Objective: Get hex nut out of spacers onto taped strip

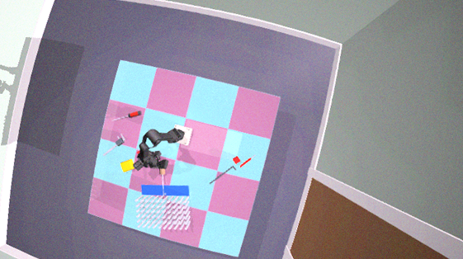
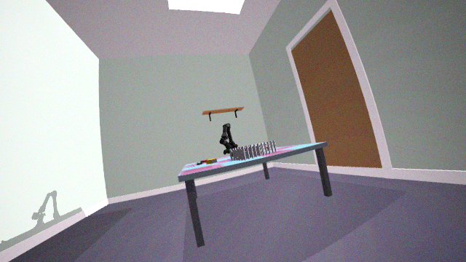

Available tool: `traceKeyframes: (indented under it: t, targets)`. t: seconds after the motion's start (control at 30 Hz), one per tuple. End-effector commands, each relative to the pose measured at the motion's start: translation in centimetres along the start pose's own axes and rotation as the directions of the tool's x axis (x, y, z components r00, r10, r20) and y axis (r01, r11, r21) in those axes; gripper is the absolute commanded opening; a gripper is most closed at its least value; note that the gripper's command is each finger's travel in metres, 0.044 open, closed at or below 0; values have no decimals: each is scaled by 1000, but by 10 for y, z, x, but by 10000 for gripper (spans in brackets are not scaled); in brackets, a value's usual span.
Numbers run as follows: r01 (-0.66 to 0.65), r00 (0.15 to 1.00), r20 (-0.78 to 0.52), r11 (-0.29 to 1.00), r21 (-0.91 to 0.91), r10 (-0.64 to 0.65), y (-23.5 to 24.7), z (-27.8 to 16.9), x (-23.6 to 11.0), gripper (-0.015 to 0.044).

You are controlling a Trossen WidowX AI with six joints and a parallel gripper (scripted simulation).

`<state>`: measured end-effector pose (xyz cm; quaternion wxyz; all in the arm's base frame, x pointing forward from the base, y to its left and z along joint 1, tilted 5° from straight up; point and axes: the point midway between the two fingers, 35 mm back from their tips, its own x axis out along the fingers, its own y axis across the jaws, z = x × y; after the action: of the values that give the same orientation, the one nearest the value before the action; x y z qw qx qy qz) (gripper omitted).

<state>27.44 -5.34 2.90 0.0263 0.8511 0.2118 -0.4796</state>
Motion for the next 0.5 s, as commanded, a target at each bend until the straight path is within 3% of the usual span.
traceKeyframes:
  t: [0.0, 0.47]
  targets:
    - [-12, 1000, -10, 1000, -7, 12, 1, -1, -7, 0]
    - [-11, 1000, -7, 1000, -10, 11, -5, 20, -39, 0]
